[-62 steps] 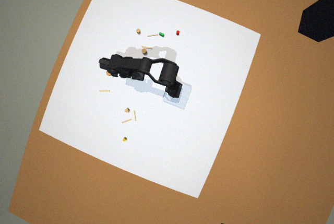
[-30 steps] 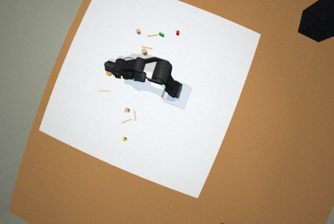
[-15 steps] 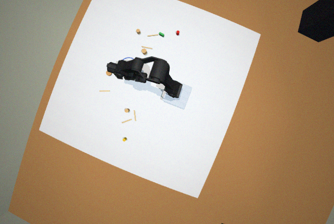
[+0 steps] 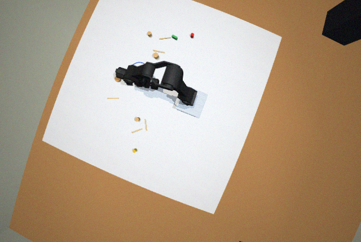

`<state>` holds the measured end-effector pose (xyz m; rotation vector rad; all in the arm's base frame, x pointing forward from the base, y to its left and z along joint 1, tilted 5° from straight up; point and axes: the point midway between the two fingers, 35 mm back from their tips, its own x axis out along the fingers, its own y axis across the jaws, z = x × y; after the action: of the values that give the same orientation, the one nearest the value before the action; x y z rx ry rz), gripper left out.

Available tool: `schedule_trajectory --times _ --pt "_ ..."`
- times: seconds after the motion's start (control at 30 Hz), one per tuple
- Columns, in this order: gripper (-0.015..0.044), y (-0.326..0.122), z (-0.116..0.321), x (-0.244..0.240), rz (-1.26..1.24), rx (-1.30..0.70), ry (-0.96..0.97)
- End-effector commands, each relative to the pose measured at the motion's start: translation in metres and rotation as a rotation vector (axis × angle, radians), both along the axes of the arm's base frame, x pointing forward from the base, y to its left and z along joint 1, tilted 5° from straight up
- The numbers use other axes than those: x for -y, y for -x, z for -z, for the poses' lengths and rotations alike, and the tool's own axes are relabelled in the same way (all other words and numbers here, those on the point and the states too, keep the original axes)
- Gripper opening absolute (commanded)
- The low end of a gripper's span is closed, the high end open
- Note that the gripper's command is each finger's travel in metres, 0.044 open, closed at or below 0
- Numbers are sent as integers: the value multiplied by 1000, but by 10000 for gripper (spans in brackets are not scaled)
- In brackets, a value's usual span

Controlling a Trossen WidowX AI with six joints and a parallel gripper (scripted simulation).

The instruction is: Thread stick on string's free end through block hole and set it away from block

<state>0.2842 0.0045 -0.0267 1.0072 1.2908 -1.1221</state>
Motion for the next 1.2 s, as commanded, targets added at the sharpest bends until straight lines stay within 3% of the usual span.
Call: schedule_trajectory --times 0.0,0.2,1.17 --pt "0 0 1 -1 -8 4 23" --pt "0 1 3 -2 -41 23 112" --pt "0 9 4 -32 -40 26 108"
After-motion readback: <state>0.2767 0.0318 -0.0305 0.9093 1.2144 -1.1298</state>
